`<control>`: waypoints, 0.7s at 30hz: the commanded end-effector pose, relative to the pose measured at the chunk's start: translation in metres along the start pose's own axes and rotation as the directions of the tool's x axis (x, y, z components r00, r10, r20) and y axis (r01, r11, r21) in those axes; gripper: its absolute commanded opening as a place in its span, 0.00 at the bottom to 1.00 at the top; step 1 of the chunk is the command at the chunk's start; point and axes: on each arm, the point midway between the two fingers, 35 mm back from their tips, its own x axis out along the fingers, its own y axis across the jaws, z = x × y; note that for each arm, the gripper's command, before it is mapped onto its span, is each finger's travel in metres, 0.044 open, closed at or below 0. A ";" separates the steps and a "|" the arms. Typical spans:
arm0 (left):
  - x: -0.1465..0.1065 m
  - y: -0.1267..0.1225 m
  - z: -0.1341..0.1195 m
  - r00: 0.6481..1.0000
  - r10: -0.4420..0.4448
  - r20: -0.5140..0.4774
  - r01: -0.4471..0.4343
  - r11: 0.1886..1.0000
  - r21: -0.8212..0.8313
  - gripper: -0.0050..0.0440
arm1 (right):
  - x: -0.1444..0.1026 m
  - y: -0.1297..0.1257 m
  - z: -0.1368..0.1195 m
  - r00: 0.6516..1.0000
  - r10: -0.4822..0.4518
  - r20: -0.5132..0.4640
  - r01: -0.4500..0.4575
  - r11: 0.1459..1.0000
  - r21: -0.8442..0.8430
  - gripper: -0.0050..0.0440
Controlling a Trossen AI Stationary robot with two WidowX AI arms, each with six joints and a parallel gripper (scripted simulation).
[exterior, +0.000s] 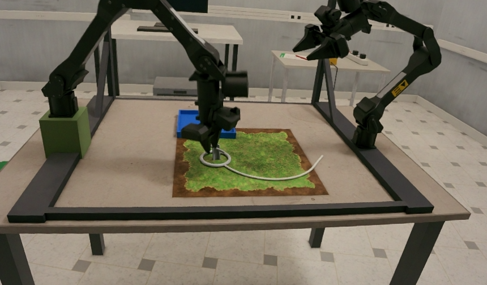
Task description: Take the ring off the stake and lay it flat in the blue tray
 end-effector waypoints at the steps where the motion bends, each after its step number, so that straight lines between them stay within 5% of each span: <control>1: -0.004 0.001 0.006 1.000 0.002 0.019 -0.002 1.000 -0.003 1.00 | 0.005 0.000 0.006 1.000 -0.002 -0.025 0.003 1.000 0.028 0.40; 21: -0.004 0.001 0.006 1.000 0.002 0.019 -0.002 1.000 -0.003 1.00 | 0.039 -0.003 -0.003 0.998 -0.016 -0.058 0.018 0.999 0.028 0.40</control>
